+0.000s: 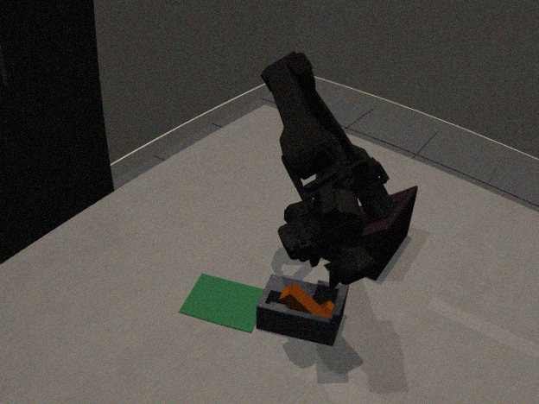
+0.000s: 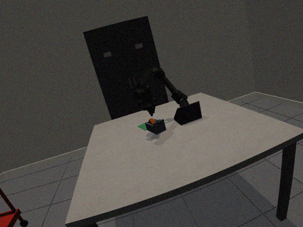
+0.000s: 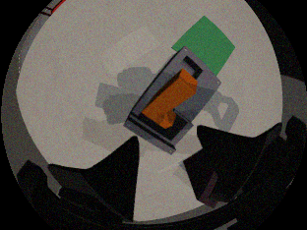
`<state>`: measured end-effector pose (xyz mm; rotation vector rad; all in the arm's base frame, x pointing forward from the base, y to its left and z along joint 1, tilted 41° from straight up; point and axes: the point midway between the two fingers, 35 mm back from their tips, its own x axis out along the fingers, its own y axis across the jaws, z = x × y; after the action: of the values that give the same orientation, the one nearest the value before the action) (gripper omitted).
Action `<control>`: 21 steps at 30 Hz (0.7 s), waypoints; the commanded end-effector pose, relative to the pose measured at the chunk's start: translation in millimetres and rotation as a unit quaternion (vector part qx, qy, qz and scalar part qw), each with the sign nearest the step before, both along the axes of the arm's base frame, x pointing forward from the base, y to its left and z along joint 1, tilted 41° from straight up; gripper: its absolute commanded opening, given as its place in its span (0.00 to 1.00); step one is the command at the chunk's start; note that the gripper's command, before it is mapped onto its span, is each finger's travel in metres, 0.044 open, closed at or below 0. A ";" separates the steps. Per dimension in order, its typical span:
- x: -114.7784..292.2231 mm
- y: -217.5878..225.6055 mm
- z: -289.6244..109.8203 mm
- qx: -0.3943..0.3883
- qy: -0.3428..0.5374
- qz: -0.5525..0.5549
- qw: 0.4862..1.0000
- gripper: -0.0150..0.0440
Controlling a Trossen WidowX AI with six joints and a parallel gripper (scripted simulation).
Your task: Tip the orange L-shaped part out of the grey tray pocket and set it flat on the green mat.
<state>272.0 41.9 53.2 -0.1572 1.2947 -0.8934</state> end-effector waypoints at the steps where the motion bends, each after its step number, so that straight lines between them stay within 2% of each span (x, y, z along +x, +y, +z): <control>1: 13.7 -21.7 24.4 0.001 -0.203 -0.234 0.951 0.73; 4: 15.8 -28.1 30.1 0.000 -0.255 -0.295 0.921 0.73; 14: 15.9 -28.9 29.1 0.000 -0.255 -0.295 0.921 0.73; 21: 16.0 -47.5 7.6 0.000 -0.255 -0.295 0.921 0.73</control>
<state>291.8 4.1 70.1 0.4842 0.8415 -1.3296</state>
